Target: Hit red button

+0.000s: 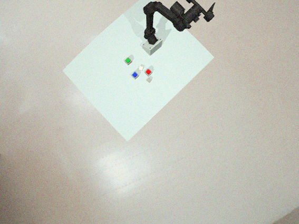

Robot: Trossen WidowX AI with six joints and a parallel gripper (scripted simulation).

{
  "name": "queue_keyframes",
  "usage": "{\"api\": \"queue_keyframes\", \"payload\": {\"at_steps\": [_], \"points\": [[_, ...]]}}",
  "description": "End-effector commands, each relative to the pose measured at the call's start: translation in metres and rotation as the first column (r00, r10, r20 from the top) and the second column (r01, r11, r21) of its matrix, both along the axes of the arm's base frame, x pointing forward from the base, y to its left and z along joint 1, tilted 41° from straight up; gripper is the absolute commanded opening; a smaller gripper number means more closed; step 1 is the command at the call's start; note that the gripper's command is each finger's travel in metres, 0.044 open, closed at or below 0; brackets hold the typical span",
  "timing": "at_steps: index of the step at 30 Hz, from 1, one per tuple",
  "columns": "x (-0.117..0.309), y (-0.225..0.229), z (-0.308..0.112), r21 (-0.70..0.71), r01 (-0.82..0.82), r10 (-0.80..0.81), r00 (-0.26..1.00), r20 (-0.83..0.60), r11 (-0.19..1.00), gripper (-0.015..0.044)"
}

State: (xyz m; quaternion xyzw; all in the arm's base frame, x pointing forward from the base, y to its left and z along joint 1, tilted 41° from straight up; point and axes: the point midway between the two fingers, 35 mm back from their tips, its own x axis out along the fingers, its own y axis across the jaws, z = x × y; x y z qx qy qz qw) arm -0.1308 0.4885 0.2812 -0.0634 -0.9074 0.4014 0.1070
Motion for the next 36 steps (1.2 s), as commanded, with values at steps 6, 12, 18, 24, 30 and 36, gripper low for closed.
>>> {"api": "queue_keyframes", "payload": {"at_steps": [6, 12, 18, 24, 30, 36], "points": [[0.076, 0.058, -0.042, -0.697, 0.128, -0.347, 0.920, -0.182, 0.705, 0.0400], [0.155, 0.083, -0.106, -0.984, -0.031, -0.701, 0.698, -0.148, 0.177, 0.0400], [0.232, 0.071, -0.183, -0.899, -0.373, -0.922, 0.379, 0.077, -0.229, 0.0400], [0.299, 0.020, -0.260, -0.611, -0.724, -0.908, 0.051, 0.416, -0.321, 0.0400], [0.346, -0.066, -0.323, -0.334, -0.936, -0.635, -0.193, 0.748, -0.109, 0.0400], [0.366, -0.173, -0.359, -0.245, -0.942, -0.180, -0.288, 0.940, 0.230, 0.0400]]}}
